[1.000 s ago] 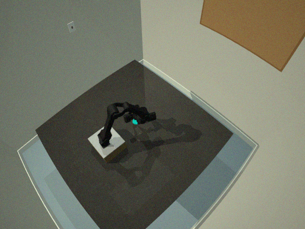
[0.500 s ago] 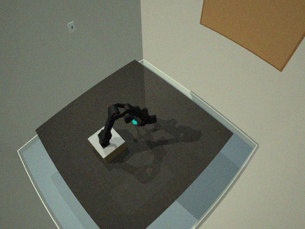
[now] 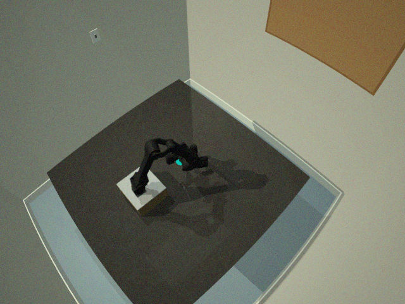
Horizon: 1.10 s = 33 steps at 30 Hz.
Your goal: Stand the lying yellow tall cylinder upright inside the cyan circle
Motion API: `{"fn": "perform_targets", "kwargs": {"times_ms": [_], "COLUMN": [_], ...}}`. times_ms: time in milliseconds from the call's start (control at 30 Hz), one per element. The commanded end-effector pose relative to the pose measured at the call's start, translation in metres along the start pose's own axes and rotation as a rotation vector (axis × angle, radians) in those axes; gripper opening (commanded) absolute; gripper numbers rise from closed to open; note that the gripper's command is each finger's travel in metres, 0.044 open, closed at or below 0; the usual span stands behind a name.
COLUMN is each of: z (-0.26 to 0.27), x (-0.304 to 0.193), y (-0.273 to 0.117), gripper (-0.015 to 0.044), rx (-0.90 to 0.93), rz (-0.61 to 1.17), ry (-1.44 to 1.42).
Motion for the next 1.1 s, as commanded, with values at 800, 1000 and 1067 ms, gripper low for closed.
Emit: {"fn": "perform_targets", "kwargs": {"times_ms": [800, 1000, 1067], "z": [-0.005, -0.005, -0.005], "x": [0.002, 0.002, 0.002], "y": [-0.016, -0.016, -0.016], "gripper": [0.0105, 0.0105, 0.0105], "rx": [-0.109, -0.109, -0.109], "rz": [-0.165, -0.165, -0.165], "ry": [-0.045, -0.045, -0.045]}}
Point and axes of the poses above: the point midway between the two fingers, 35 mm back from their tips, its own y axis out along the fingers, its own z axis across the jaws, x = y × z, the point moved 1 cm from there along -y, back along the fingers, and after that the axes turned 1 degree about y, right-handed, at the moved point
